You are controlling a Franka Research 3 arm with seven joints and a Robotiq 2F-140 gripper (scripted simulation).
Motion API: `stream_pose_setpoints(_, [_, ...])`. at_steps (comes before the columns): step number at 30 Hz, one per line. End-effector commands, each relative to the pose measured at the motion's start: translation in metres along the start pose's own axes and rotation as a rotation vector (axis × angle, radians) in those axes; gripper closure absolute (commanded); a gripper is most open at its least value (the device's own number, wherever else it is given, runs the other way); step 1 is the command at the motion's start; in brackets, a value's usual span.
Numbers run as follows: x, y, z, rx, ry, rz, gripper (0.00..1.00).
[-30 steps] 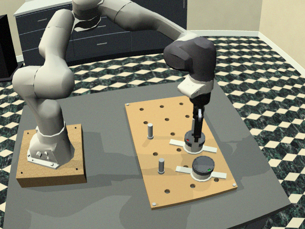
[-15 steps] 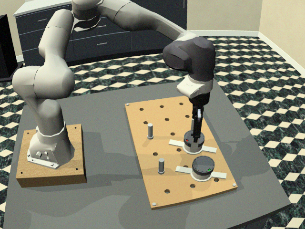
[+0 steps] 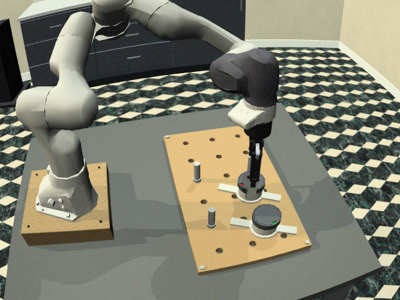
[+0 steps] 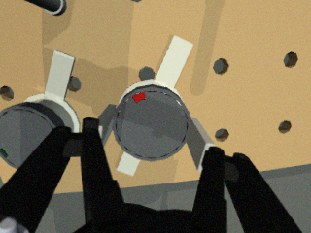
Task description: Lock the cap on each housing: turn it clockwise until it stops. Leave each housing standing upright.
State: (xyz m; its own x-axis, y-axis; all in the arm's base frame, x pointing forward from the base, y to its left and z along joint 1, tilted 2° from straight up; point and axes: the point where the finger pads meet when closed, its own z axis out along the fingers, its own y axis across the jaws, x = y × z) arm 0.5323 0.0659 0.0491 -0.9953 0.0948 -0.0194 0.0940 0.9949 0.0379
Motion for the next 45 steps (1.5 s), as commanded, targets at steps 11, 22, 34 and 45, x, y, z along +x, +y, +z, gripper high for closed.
stream_pose_setpoints(11, [0.013, -0.005, 0.001, 0.0, 0.0, -0.006, 0.9])
stream_pose_setpoints(22, [0.026, -0.008, 0.001, 0.0, 0.0, -0.006, 0.9])
stream_pose_setpoints(34, [0.044, -0.014, 0.001, 0.0, 0.0, -0.006, 0.9])
stream_pose_setpoints(45, [0.061, -0.019, 0.001, 0.0, 0.0, -0.006, 0.9])
